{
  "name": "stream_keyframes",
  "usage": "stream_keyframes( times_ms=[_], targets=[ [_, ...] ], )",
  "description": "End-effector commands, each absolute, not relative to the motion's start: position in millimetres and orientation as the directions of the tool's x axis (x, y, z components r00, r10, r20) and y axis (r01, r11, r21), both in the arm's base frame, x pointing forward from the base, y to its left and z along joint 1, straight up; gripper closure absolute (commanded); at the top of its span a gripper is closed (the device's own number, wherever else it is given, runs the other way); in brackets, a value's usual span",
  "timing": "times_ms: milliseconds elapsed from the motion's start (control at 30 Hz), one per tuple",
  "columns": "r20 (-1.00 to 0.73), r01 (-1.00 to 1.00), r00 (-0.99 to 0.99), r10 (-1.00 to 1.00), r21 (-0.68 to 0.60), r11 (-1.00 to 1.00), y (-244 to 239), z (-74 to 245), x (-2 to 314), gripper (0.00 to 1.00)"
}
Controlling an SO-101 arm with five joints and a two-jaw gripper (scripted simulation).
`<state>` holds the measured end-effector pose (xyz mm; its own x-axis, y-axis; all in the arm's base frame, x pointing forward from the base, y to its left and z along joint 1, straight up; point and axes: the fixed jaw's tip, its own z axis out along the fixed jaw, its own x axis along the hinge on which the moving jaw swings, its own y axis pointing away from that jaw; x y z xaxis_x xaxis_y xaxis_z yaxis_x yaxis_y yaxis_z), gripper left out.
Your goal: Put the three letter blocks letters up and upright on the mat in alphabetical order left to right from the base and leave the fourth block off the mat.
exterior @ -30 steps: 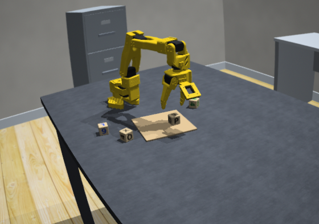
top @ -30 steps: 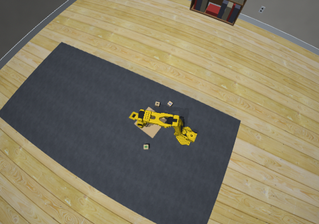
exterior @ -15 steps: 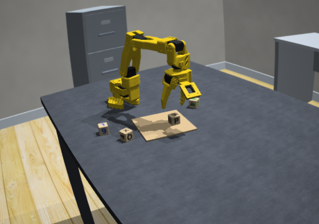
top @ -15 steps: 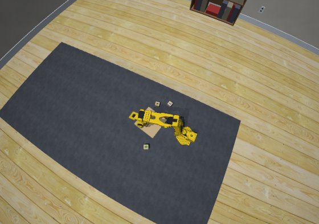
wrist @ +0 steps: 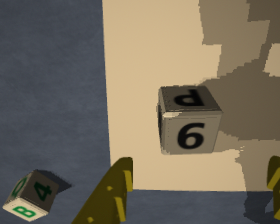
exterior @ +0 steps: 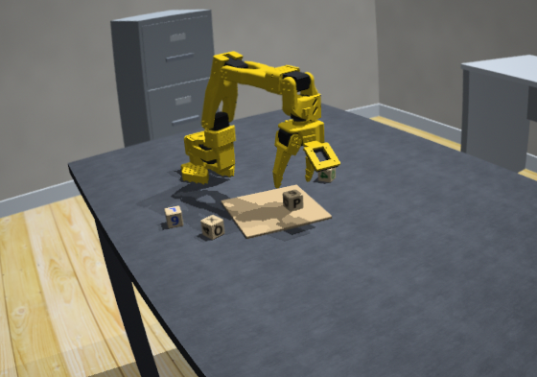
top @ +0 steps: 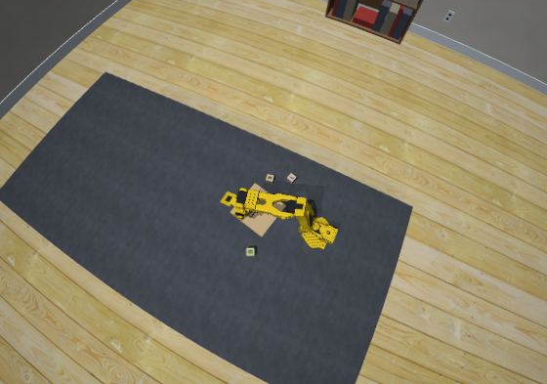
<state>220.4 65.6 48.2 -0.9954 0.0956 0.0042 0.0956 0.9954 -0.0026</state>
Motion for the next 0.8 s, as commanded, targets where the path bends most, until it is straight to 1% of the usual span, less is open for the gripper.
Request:
stream_keyframes(
  times_ms=[0, 333, 767],
  targets=[
    [-0.084, 0.094, -0.992, 0.096, 0.032, 0.995, 69, 59, 229, 0.68],
    [-0.084, 0.094, -0.992, 0.096, 0.032, 0.995, 70, 43, 230, 0.68],
    [-0.084, 0.094, -0.992, 0.096, 0.032, 0.995, 70, 35, 230, 0.68]
  ],
)
